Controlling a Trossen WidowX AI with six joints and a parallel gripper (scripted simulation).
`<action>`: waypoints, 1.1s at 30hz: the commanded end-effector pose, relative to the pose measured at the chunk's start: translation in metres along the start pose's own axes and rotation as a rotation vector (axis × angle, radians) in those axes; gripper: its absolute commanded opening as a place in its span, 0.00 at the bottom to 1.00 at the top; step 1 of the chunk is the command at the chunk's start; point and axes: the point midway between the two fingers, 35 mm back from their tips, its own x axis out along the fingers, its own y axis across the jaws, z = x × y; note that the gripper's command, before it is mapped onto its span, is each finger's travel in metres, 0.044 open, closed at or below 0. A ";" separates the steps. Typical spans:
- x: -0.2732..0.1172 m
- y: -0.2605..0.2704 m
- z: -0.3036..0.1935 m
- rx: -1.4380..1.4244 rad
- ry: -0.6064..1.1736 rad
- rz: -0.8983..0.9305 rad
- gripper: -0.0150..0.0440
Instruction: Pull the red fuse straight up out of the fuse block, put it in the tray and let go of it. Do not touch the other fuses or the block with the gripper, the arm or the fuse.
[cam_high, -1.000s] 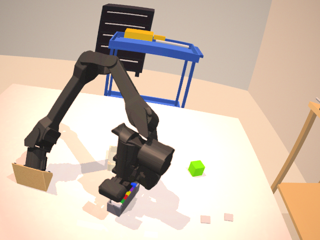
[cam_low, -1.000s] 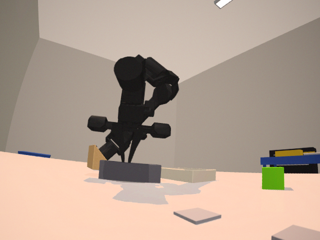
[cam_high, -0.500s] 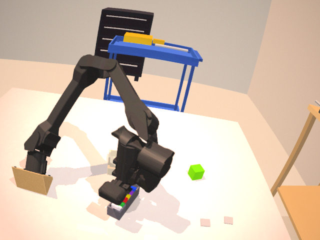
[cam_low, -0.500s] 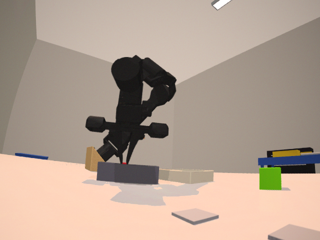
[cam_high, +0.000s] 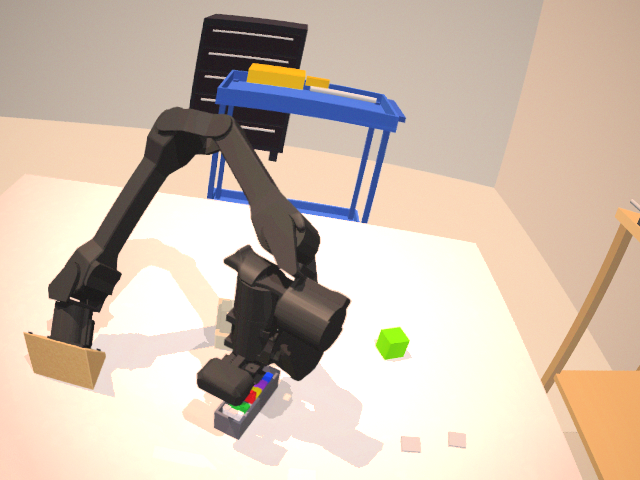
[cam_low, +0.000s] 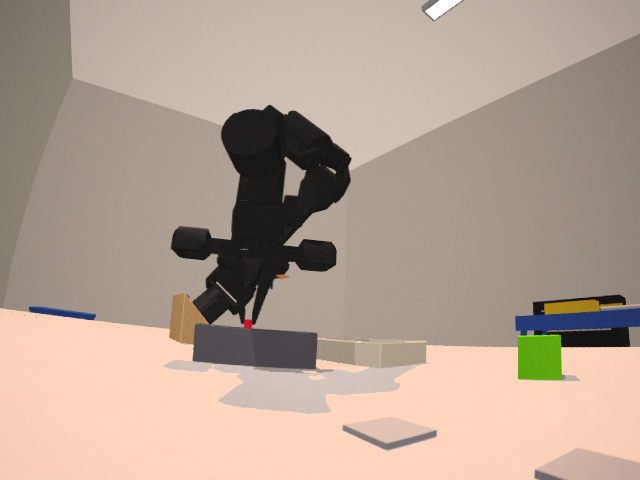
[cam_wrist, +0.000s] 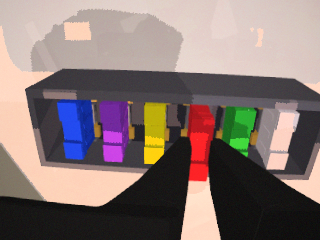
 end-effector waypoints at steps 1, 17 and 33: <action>-0.003 0.000 0.001 -0.006 -0.004 -0.002 0.25; -0.011 0.000 0.001 -0.004 -0.004 -0.002 0.25; -0.019 0.000 0.001 -0.003 -0.004 -0.001 0.25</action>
